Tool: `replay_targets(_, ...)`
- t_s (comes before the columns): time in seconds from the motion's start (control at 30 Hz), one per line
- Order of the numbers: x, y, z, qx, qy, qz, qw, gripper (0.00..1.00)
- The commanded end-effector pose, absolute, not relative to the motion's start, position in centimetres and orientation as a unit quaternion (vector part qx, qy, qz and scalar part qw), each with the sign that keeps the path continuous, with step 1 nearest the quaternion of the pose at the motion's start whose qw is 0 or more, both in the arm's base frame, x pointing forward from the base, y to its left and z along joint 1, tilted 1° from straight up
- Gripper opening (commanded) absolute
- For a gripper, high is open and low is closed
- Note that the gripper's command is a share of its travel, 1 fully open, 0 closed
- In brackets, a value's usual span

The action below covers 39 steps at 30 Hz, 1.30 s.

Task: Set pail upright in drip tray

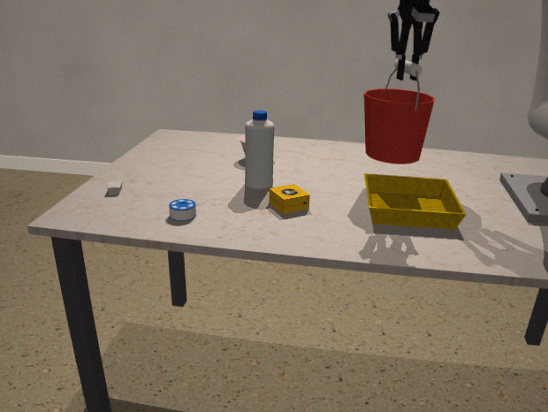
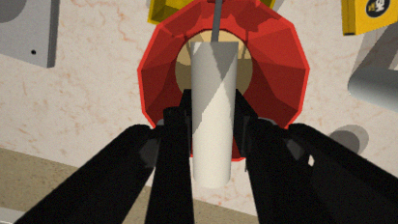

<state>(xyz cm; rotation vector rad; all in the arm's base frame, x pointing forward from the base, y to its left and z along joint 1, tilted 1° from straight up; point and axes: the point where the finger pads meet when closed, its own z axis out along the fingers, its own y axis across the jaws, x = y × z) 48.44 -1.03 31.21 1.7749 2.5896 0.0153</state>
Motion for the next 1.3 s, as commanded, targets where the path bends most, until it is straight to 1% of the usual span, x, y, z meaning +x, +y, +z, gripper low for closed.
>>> replay_targets(0.0, 48.1, 0.2, 31.3, 0.566, 0.825, 0.005, 0.002, 0.1)
replay_targets(1.27, 45.3, 9.5, 31.3, 0.566, 0.825, 0.005, 0.002, 0.1)
